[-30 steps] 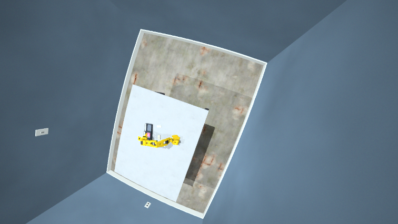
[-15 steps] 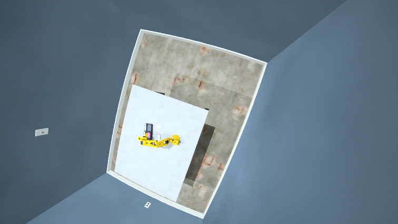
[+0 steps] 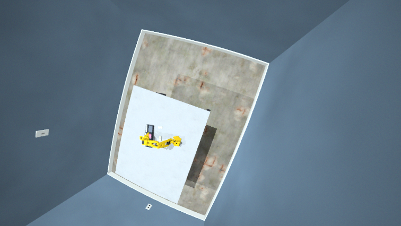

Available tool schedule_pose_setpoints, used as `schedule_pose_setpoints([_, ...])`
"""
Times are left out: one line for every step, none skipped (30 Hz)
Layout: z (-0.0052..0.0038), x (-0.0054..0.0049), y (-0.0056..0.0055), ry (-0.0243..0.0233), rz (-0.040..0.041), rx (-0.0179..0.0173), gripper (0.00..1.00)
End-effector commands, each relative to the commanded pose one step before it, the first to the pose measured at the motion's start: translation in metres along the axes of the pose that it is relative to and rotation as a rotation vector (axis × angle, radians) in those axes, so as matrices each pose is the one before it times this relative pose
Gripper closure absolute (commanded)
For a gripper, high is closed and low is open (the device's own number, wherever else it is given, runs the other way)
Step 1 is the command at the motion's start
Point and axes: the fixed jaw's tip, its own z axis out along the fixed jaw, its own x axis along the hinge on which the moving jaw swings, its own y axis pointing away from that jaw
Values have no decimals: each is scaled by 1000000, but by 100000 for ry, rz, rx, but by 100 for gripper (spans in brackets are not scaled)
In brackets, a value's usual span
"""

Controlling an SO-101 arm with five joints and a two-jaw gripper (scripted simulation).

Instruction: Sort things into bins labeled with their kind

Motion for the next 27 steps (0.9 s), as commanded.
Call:
schedule_pose_setpoints([-14429, -2402, -9491, -5546, -979, 1288, 69])
schedule_pose_setpoints([-51, 3202, -5015, 952, -688, 418, 69])
schedule_pose_setpoints([-31, 3543, -5163, 1012, -724, 400, 69])
schedule_pose_setpoints([-6, 3870, -5240, 1071, -753, 368, 69])
schedule_pose_setpoints([7, 4191, -5246, 1114, -772, 326, 69])
schedule_pose_setpoints([37, 4482, -5199, 1154, -791, 278, 69])
schedule_pose_setpoints([70, 4741, -5082, 1174, -804, 221, 69])
schedule_pose_setpoints([93, 4960, -4916, 1191, -804, 164, 69])
schedule_pose_setpoints([127, 5132, -4688, 1189, -802, 102, 70])
schedule_pose_setpoints([159, 5256, -4431, 1178, -794, 39, 70])
schedule_pose_setpoints([191, 5324, -4129, 1154, -779, -23, 70])
schedule_pose_setpoints([217, 5333, -3814, 1120, -761, -78, 70])
schedule_pose_setpoints([240, 5279, -3474, 1078, -734, -131, 70])
schedule_pose_setpoints([266, 5170, -3130, 1022, -707, -176, 70])
schedule_pose_setpoints([275, 4997, -2789, 958, -670, -212, 70])
schedule_pose_setpoints([291, 4780, -2450, 894, -633, -242, 71])
schedule_pose_setpoints([0, 0, 0, 0, 0, 0, 71])
schedule_pose_setpoints([0, 0, 0, 0, 0, 0, 71])
schedule_pose_setpoints([294, 4513, -2137, 822, -586, -258, 71])
schedule_pose_setpoints([290, 4208, -1836, 746, -543, -269, 71])
schedule_pose_setpoints([285, 3854, -1554, 668, -495, -271, 71])
schedule_pose_setpoints([268, 3486, -1307, 591, -441, -259, 71])
schedule_pose_setpoints([252, 3086, -1079, 513, -393, -248, 71])
schedule_pose_setpoints([225, 2684, -879, 439, -339, -224, 71])
schedule_pose_setpoints([194, 2277, -702, 367, -285, -198, 71])
schedule_pose_setpoints([165, 1869, -552, 296, -234, -168, 71])
schedule_pose_setpoints([133, 1485, -416, 234, -187, -138, 71])
